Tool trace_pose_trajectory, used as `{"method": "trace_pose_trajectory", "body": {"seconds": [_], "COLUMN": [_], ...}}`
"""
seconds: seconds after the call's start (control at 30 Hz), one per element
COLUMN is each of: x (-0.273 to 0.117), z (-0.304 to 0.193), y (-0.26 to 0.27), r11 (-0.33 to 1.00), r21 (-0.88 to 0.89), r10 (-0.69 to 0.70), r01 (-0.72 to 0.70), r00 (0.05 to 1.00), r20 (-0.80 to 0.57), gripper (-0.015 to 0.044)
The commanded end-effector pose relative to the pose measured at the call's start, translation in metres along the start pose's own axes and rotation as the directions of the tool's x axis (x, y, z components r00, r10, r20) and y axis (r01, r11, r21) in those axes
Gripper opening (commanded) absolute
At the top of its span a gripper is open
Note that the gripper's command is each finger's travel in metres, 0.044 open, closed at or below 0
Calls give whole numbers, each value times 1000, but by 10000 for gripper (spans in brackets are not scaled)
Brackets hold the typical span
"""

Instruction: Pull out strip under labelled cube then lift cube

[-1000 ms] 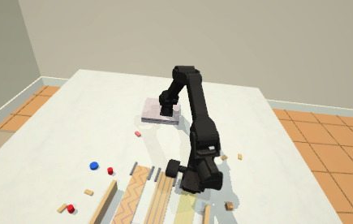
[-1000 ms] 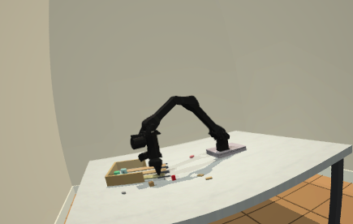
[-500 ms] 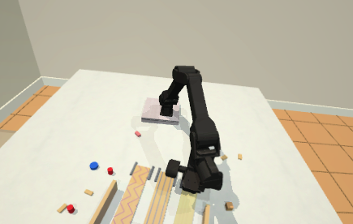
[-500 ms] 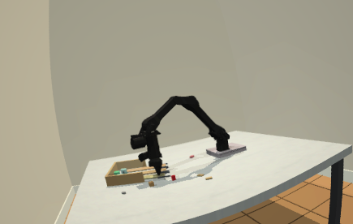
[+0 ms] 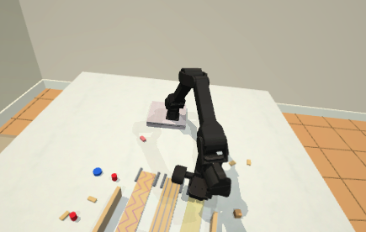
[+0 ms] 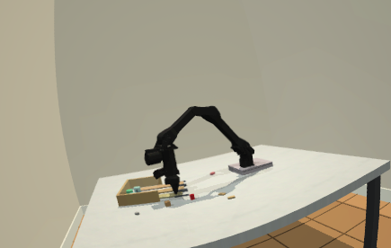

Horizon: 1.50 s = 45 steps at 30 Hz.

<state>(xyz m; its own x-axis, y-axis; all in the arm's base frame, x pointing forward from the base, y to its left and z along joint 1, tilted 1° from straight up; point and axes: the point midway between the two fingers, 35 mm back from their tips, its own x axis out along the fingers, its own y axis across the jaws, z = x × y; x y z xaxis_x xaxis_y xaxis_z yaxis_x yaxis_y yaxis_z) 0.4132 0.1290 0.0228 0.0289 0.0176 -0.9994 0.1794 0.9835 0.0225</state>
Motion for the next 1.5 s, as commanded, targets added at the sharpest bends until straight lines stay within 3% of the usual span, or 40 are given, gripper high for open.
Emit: {"method": "trace_pose_trajectory", "body": {"seconds": [0.0, 0.83, 1.47], "x": [3, 6, 7], "z": [-1, -1, -28], "y": [0, 0, -1], "r11": [1000, 1000, 1000], "r21": [5, 5, 5], "r10": [0, 0, 0], "r01": [0, 0, 0], "r00": [1000, 1000, 1000], "r20": [-3, -3, -5], "gripper": [0, 0, 0]}}
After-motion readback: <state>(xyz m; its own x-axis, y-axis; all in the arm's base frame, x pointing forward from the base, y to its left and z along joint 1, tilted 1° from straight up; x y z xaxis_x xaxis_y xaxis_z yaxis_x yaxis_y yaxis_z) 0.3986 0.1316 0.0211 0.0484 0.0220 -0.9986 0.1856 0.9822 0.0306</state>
